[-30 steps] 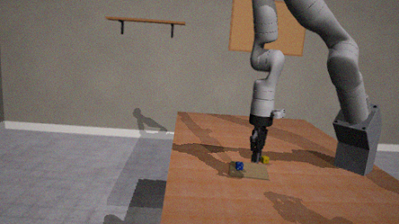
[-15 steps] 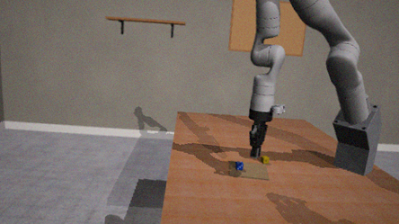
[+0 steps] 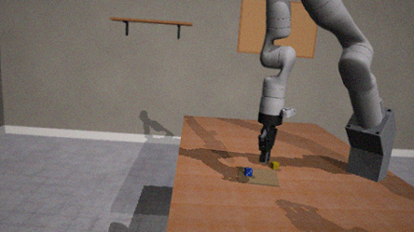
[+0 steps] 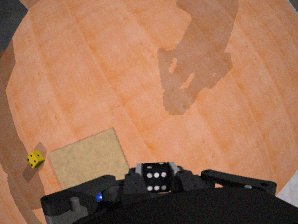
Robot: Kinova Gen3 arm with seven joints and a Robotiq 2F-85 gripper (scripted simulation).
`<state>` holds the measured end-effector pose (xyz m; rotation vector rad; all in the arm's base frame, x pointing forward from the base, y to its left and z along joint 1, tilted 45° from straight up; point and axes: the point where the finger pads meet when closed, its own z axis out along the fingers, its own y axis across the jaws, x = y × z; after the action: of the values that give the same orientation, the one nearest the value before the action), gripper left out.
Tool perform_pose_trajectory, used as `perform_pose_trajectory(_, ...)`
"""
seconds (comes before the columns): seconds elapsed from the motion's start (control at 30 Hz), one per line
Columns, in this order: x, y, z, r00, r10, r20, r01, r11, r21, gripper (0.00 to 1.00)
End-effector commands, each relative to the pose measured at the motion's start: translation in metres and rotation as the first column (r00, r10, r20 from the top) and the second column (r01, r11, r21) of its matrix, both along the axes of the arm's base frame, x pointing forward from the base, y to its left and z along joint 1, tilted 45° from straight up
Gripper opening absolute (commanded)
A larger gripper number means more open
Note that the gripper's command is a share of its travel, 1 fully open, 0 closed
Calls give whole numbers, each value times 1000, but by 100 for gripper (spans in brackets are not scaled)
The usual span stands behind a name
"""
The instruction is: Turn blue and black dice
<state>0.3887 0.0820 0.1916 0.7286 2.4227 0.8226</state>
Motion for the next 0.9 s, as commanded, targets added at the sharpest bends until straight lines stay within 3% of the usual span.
perform_pose_trajectory(0.0, -3, -1, -2, 1000, -1, -7, 1, 1000, -6, 21)
perform_pose_trajectory(0.13, -2, 0, -1, 999, -30, -22, 30, 999, 18, 21)
perform_pose_trajectory(0.3, -2, 6, -1, 986, -140, -92, 149, 983, 109, 21)
perform_pose_trajectory(0.4, -2, 11, 0, 958, -234, -167, 264, 947, 185, 21)
perform_pose_trajectory(0.5, -2, 16, -1, 906, -331, -264, 397, 881, 259, 21)
perform_pose_trajectory(0.57, -2, 16, -1, 906, -331, -264, 397, 881, 259, 21)
perform_pose_trajectory(0.7, -4, 23, -1, 805, -433, -406, 570, 753, 328, 21)
perform_pose_trajectory(0.87, -7, 30, -3, 669, -496, -554, 729, 584, 357, 21)
